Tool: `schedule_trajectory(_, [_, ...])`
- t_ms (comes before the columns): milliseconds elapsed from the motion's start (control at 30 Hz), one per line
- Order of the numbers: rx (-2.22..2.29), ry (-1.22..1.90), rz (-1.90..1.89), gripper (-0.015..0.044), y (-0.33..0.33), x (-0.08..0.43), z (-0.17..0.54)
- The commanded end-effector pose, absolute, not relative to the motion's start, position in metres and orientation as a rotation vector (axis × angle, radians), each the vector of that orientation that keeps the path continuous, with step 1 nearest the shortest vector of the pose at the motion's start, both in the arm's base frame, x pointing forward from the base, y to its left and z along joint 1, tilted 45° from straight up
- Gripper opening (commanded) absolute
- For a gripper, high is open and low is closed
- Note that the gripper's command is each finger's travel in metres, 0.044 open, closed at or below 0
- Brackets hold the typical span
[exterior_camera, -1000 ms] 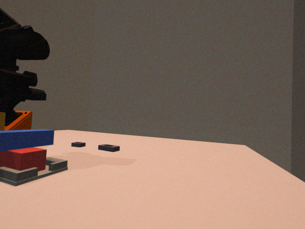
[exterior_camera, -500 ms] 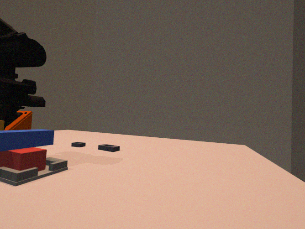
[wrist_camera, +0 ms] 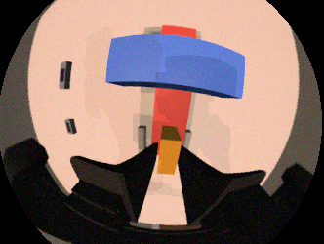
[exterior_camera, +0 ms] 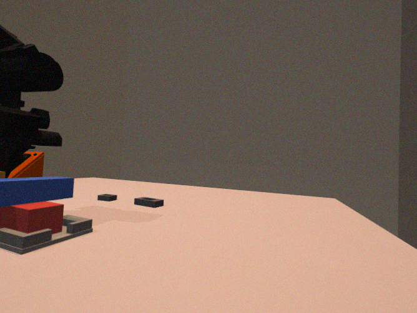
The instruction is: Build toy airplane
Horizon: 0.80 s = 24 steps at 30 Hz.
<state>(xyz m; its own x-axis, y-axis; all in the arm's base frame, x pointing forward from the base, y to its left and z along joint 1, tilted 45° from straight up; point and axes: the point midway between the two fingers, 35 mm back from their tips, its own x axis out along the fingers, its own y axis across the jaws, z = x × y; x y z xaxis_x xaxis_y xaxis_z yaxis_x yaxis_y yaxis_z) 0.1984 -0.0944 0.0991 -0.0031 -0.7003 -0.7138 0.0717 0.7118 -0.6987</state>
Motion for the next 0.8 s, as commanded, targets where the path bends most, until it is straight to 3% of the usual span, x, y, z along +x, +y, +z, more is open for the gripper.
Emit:
schedule_trajectory(0, [-0.549,1.459,-0.660,0.0210,-0.094,0.198,0.099])
schedule_trajectory(67, [-0.549,1.459,-0.660,0.0260,-0.094,0.198,0.099])
schedule_trajectory(333, [-0.548,1.459,-0.659,0.0260,-0.093,0.199,0.101])
schedule_trajectory(567, [-0.550,1.456,-0.656,0.0260,-0.036,0.199,0.156])
schedule_trajectory(767, [-0.552,1.454,-0.659,0.0260,-0.030,0.201,0.163])
